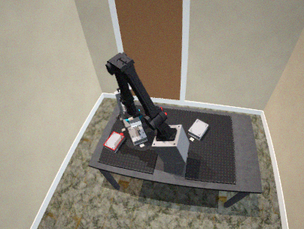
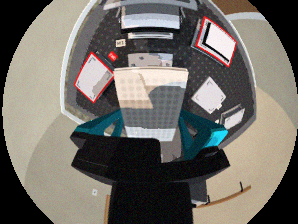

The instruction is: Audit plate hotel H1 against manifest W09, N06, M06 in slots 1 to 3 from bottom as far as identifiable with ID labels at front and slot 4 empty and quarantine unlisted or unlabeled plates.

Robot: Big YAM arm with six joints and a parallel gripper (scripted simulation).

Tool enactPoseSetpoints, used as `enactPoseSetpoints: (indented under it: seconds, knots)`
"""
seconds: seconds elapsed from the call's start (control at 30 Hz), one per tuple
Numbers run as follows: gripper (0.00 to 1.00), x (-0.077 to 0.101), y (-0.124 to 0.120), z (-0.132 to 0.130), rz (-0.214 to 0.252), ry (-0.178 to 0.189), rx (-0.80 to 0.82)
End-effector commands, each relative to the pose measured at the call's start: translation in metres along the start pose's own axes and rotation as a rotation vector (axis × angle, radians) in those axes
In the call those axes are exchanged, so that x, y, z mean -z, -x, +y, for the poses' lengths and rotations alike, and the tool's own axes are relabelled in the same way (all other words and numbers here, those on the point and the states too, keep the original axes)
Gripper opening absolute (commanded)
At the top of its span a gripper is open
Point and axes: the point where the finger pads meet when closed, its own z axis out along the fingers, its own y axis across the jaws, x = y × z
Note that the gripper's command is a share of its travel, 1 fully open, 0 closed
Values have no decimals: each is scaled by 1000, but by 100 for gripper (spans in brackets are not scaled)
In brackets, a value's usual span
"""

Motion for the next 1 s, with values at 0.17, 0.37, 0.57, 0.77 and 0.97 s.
enactPoseSetpoints:
  seconds: [0.17, 0.37, 0.57, 0.77, 0.97]
  knots:
    - [86, -19, 18, 10, -35, 13, 2]
    - [86, -30, 19, 8, -35, 11, -3]
    - [86, -47, 17, 8, -32, 11, -2]
    - [86, -61, 15, 9, -29, 11, 1]
    - [86, -75, 14, 9, -27, 11, 1]
